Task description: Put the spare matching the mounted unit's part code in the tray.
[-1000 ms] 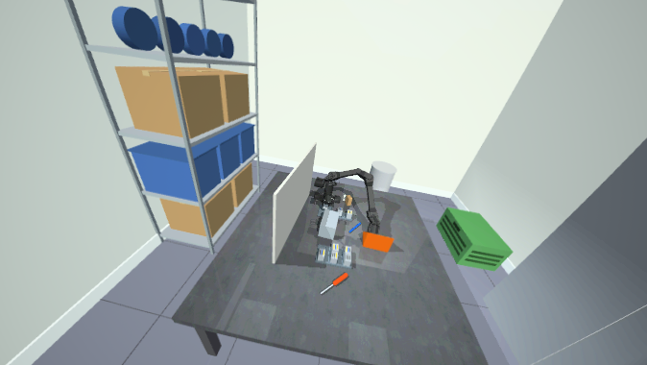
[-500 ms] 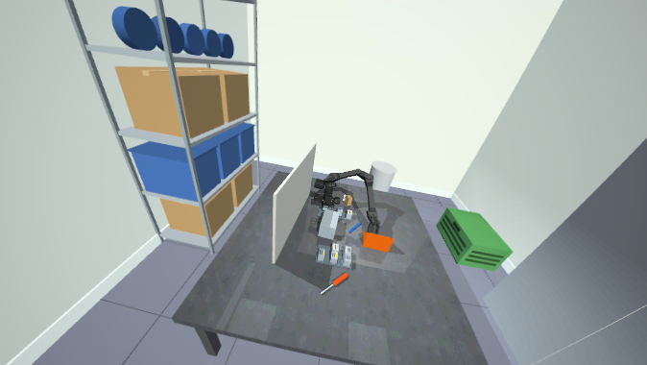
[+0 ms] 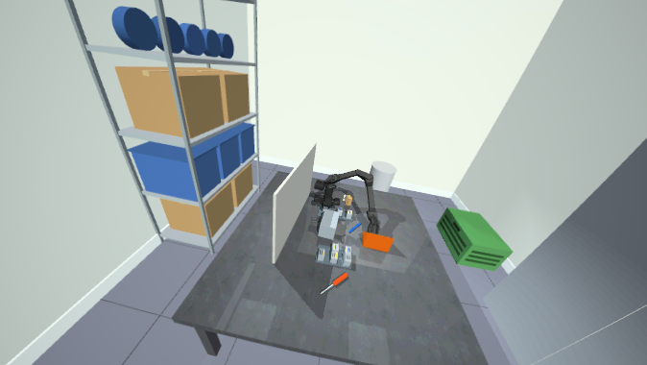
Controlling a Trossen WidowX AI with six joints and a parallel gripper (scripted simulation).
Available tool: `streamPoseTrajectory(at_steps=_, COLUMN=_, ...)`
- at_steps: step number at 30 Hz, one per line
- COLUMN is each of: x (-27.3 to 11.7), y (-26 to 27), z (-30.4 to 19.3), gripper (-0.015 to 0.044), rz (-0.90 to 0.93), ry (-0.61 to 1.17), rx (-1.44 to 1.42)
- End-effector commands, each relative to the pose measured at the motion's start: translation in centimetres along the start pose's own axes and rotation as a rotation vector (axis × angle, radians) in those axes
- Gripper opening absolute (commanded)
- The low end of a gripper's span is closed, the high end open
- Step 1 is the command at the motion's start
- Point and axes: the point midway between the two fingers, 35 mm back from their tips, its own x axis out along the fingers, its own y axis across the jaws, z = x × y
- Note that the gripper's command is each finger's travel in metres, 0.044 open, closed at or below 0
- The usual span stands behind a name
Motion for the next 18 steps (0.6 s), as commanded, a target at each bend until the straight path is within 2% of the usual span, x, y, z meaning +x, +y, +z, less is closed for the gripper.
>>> streamPoseTrajectory(at_steps=1, x=-0.1, y=0.0, z=0.0, gripper=0.0079, rz=-0.001, ry=0.0, rx=0.0)
streamPoseTrajectory(at_steps=14, x=-0.1, y=0.0, z=0.0, gripper=0.042, rz=-0.001, ry=0.0, rx=0.0)
streamPoseTrajectory(at_steps=15, x=-0.1, y=0.0, z=0.0, gripper=0.044, rz=-0.001, ry=0.0, rx=0.0)
streamPoseTrajectory(at_steps=18, x=-1.9, y=-0.3, z=0.1, gripper=0.044, rz=-0.001, ry=-0.003, rx=-0.002)
